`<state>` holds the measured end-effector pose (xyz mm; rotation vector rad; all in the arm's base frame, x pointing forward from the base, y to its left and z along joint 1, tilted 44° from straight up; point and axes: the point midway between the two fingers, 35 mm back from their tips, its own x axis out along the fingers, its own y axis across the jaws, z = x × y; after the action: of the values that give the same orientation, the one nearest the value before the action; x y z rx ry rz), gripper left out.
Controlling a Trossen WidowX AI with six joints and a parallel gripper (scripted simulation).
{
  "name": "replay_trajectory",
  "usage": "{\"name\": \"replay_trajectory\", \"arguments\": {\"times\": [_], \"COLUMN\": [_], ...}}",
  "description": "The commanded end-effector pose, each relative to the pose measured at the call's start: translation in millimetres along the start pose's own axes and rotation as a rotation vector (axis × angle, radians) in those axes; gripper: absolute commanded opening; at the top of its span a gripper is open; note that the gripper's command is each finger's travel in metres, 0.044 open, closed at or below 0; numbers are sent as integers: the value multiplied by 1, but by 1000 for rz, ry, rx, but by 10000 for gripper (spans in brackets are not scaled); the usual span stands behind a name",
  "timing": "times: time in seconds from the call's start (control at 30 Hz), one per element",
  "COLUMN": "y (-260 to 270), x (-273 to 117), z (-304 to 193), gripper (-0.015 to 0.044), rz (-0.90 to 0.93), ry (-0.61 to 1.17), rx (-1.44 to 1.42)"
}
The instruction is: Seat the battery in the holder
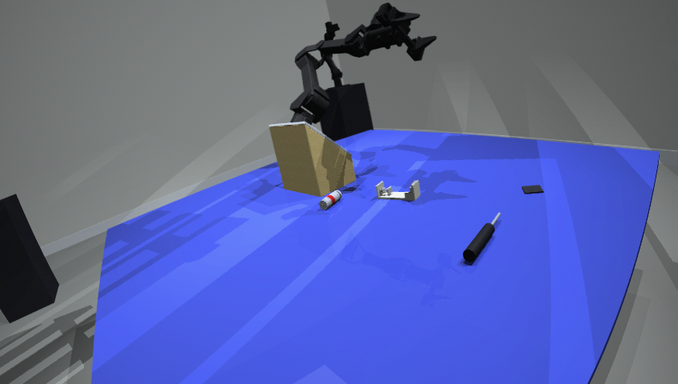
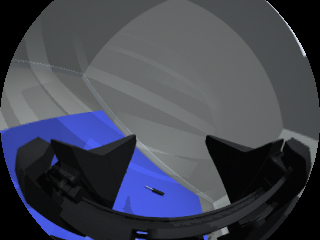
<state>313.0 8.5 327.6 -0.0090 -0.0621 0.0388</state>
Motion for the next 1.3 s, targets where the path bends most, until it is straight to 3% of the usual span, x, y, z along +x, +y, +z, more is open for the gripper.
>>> {"name": "replay_trajectory", "arguments": {"times": [0.0, 0.17, 0.63, 0.93, 1.27], "y": [0, -13, -40, -37, -32], "x": [2, 30, 16, -26, -91], "z": [-3, -89, -250, -331, -394], "gripper": [374, 243, 243, 243, 243], "rz": [1, 82, 506, 924, 1321], "ry": [11, 305, 740, 825, 747], "rx": [-14, -351, -806, -935, -878]}}
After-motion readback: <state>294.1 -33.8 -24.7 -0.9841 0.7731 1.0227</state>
